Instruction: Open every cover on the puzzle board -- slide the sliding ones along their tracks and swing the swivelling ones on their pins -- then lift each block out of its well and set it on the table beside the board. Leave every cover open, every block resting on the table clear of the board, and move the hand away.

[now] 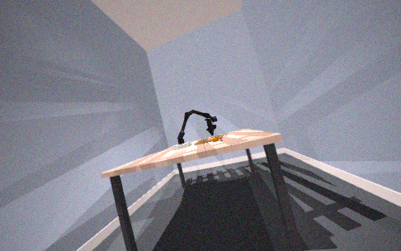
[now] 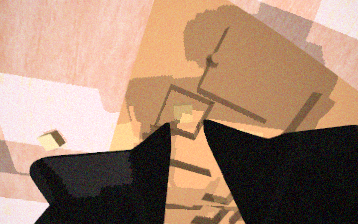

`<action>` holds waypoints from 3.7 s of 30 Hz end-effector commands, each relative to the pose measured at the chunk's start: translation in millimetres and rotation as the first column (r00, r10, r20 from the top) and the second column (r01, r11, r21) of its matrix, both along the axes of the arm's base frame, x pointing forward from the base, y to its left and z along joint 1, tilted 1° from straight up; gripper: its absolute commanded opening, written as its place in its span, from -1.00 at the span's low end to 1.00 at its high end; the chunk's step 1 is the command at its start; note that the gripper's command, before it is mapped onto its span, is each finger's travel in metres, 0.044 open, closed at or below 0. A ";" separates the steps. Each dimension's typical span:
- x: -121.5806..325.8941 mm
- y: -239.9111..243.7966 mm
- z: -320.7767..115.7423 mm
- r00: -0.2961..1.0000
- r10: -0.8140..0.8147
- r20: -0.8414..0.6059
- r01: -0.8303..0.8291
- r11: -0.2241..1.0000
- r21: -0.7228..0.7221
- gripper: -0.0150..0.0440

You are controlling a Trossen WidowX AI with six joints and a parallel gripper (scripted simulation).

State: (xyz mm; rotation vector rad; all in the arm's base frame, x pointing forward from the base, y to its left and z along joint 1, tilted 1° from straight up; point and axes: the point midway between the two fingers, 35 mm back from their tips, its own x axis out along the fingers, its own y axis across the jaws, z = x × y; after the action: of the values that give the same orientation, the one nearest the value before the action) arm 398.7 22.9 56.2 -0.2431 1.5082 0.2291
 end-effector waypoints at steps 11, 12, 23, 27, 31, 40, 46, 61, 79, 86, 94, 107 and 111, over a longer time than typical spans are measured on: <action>0.3 -0.2 -1.0 1.000 0.004 0.001 -0.004 1.000 -0.002 0.00; 0.3 -0.3 -1.5 1.000 0.004 0.001 -0.004 1.000 -0.002 0.00; 1.0 -0.4 -11.5 1.000 0.004 0.001 -0.004 1.000 -0.002 0.00; 1.2 -0.4 -15.4 1.000 0.004 0.001 -0.004 1.000 -0.002 0.00; 1.4 -0.4 -19.3 1.000 0.004 0.001 -0.004 1.000 -0.002 0.00; 1.6 -0.3 -23.1 1.000 0.004 0.001 -0.004 1.000 -0.002 0.00; 1.9 -0.3 -27.6 1.000 0.004 0.001 -0.004 1.000 -0.002 0.00; 2.4 0.1 -30.9 1.000 0.000 0.002 0.000 1.000 0.000 -0.16; 2.3 0.2 -17.3 1.000 0.001 0.002 -0.001 1.000 0.000 -0.22; 1.9 0.3 -8.1 1.000 0.002 0.002 -0.002 1.000 -0.001 -0.22; 1.0 0.4 2.3 1.000 0.003 0.001 -0.003 1.000 -0.002 -0.22; -0.1 0.5 20.2 1.000 0.004 0.001 -0.004 1.000 -0.002 -0.22; -0.2 0.5 30.5 1.000 0.004 0.001 -0.004 1.000 -0.002 -0.22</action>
State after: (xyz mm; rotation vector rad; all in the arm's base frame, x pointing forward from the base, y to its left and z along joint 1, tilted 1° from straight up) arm 397.6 23.7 77.1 -0.2442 1.5141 0.2316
